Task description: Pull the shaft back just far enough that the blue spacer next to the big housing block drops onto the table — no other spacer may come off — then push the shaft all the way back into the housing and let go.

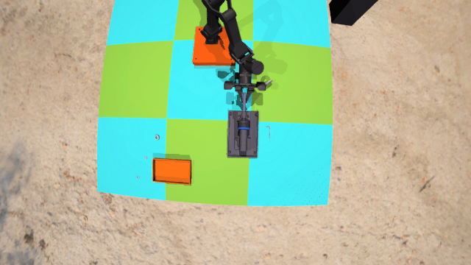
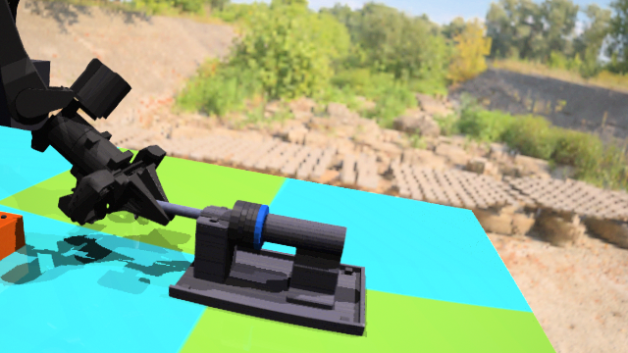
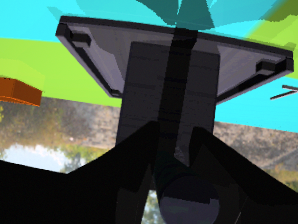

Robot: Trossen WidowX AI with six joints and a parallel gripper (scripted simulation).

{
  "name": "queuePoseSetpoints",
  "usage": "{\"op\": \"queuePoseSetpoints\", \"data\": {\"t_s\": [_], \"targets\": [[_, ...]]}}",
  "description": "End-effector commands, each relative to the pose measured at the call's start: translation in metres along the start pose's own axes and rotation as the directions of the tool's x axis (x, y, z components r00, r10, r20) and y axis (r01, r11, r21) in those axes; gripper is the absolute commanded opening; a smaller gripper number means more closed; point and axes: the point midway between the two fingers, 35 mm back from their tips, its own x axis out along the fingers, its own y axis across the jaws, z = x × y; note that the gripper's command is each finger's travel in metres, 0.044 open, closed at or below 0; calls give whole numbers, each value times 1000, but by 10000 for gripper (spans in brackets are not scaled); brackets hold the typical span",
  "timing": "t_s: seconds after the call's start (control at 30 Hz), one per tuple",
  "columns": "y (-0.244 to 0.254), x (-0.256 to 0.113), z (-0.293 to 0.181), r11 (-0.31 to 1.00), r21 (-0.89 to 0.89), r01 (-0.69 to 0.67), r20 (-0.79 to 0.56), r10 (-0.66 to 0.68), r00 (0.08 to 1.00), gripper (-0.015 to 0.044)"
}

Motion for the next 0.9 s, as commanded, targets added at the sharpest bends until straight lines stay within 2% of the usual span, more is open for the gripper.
{"op": "queuePoseSetpoints", "data": {"t_s": [0.0,0.87], "targets": [[0,-1,1,1000,3,-1,2,1,1000,0],[0,-3,3,1000,3,-1,2,1,1000,0]]}}
